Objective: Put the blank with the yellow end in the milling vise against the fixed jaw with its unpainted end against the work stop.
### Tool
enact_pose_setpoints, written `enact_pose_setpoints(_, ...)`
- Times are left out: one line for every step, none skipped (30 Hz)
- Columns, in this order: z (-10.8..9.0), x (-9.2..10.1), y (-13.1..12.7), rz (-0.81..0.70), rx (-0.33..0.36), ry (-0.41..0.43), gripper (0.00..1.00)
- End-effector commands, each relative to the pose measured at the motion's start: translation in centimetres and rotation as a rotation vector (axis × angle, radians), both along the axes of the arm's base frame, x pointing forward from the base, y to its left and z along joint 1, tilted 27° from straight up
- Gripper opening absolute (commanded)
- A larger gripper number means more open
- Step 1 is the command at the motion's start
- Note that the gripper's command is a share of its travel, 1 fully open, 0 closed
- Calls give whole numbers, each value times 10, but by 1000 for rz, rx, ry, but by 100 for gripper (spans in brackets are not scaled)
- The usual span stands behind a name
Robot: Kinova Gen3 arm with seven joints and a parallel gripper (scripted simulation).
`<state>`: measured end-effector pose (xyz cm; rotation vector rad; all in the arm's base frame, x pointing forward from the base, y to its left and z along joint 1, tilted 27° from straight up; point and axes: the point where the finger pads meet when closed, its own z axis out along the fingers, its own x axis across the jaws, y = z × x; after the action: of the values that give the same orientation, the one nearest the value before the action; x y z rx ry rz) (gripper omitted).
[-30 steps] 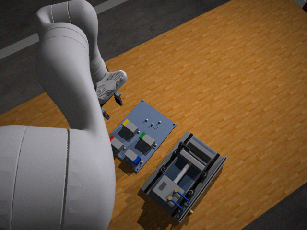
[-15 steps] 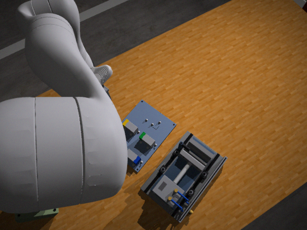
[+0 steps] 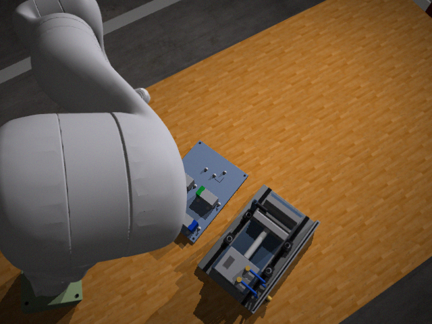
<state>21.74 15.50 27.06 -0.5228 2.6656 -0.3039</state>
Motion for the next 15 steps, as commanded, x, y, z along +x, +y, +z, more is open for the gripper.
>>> enact_pose_setpoints(1, 1, -1, -1, 1, 0, 100)
enact_pose_setpoints(1, 1, -1, 0, 0, 0, 100)
enact_pose_setpoints(1, 1, -2, 0, -1, 0, 100)
enact_pose_setpoints(1, 2, -2, 0, -1, 1, 100)
enact_pose_setpoints(1, 2, -2, 1, -2, 1, 100)
enact_pose_setpoints(1, 2, -3, 1, -2, 1, 100)
enact_pose_setpoints(1, 2, -3, 1, -3, 2, 100)
enact_pose_setpoints(1, 3, -4, 1, -3, 2, 100)
enact_pose_setpoints(1, 3, -4, 1, -3, 2, 100)
enact_pose_setpoints(1, 3, -4, 1, -3, 2, 100)
enact_pose_setpoints(1, 3, -4, 2, -4, 2, 100)
enact_pose_setpoints(1, 3, -4, 2, -4, 2, 100)
enact_pose_setpoints(1, 3, -4, 2, -4, 2, 100)
enact_pose_setpoints(1, 3, -4, 2, -4, 2, 100)
enact_pose_setpoints(1, 3, -5, 2, -4, 2, 100)
